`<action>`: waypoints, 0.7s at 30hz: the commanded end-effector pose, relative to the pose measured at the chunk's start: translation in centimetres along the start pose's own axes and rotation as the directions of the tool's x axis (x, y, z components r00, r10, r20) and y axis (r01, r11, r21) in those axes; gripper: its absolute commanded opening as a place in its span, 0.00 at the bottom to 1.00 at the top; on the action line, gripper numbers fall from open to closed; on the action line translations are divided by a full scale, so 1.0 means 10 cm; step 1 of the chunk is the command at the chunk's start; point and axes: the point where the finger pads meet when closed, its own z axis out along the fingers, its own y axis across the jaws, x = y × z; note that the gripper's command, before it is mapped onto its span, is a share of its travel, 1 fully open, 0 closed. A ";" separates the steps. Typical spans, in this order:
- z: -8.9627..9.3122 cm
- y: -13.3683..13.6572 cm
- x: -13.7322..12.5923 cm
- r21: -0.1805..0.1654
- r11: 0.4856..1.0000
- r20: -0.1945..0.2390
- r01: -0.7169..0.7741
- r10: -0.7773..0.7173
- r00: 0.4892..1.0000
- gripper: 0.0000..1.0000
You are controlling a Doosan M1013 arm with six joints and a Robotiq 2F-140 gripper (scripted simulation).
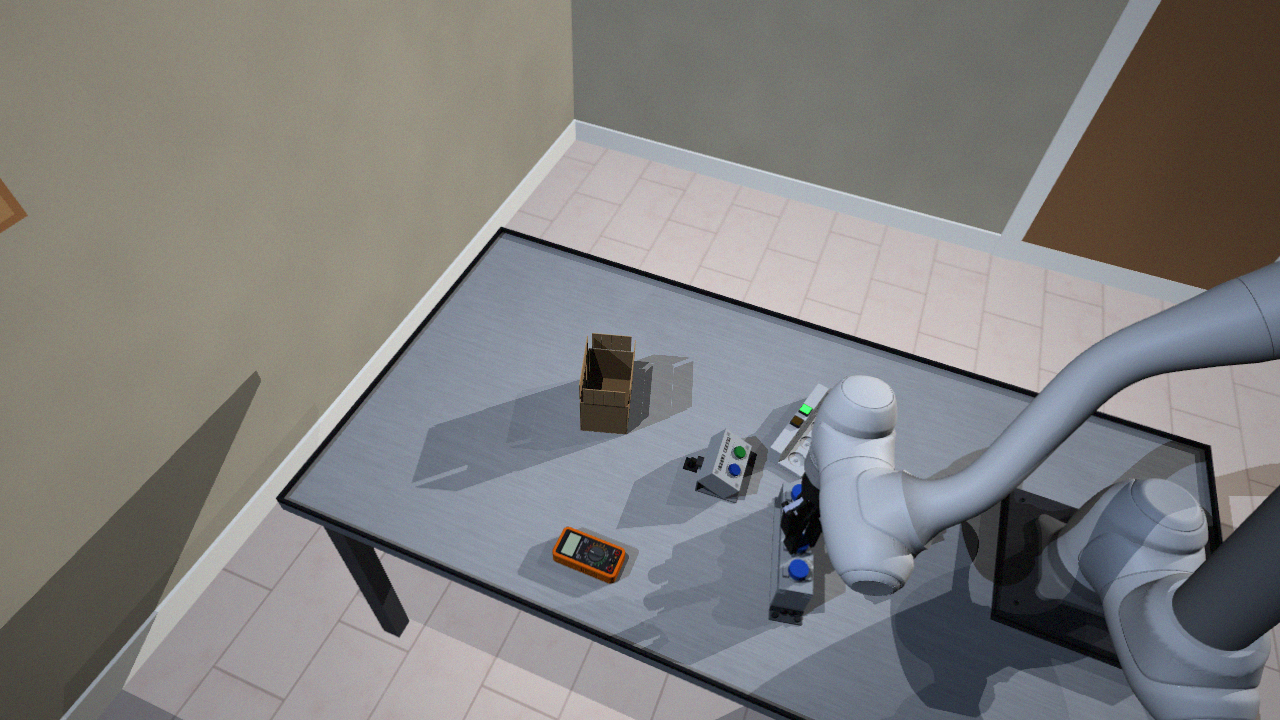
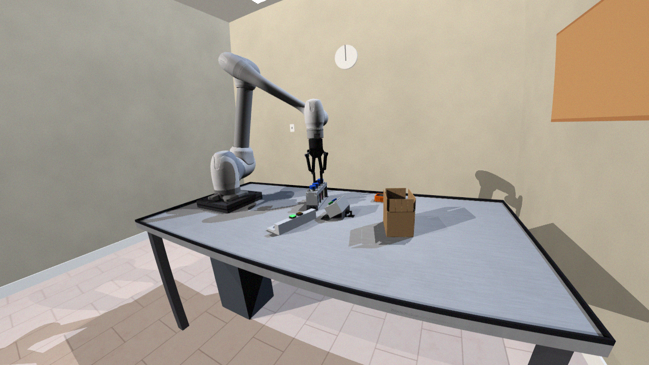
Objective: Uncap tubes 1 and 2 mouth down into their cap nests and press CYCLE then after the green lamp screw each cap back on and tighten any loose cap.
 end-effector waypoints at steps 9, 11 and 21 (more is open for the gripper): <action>-0.01 0.00 0.00 -0.001 0.858 -0.001 -0.514 0.514 0.858 0.30; 0.00 0.00 0.00 -0.001 0.802 -0.001 -0.597 0.597 0.802 0.30; 0.00 0.00 0.00 -0.001 0.508 -0.001 -0.861 0.861 0.508 0.30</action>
